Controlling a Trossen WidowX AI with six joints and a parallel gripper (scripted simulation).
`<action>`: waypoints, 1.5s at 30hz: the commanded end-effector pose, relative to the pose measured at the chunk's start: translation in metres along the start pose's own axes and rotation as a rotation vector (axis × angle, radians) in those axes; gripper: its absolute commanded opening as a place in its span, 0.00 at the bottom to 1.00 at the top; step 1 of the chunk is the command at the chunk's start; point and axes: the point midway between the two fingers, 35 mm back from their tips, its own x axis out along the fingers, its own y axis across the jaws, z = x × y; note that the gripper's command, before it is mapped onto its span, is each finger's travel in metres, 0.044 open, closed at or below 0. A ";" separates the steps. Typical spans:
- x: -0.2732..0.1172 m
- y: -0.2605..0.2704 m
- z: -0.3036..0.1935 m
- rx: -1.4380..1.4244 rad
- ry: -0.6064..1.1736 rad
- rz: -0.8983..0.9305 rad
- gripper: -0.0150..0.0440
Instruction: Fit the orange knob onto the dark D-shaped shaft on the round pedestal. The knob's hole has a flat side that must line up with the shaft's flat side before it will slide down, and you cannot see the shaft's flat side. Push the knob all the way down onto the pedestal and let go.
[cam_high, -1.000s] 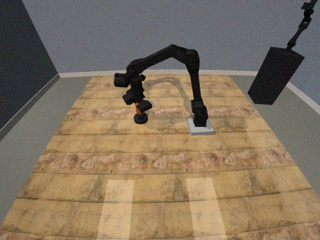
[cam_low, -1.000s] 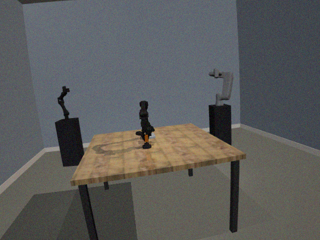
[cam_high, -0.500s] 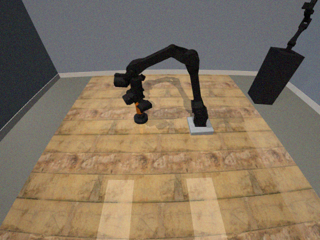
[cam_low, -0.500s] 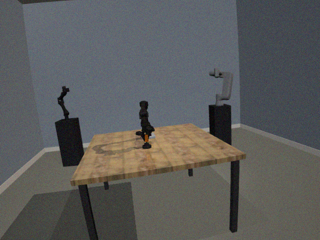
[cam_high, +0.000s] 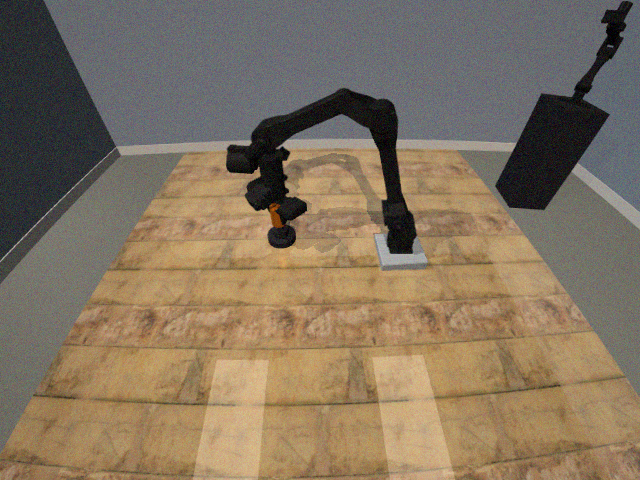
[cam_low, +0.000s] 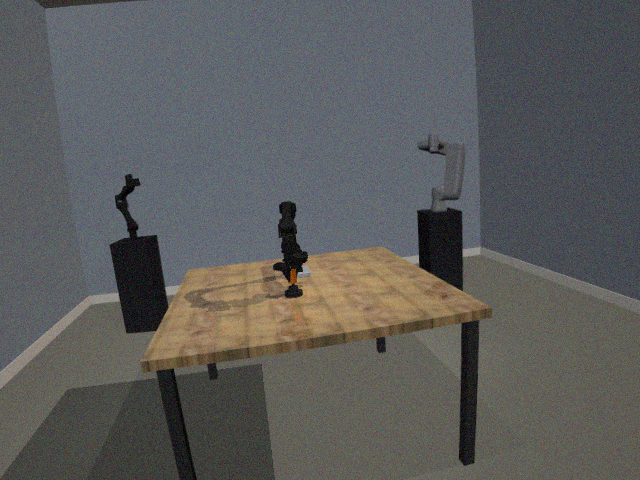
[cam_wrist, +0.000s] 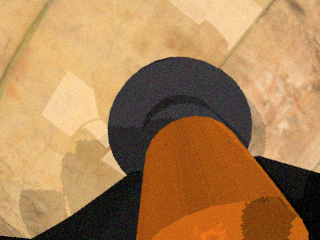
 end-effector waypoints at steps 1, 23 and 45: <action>0.001 0.000 0.001 -0.009 -0.005 -0.002 0.25; 0.004 0.002 0.000 -0.009 -0.005 -0.002 0.25; 0.003 -0.001 0.001 -0.218 -0.005 -0.003 0.25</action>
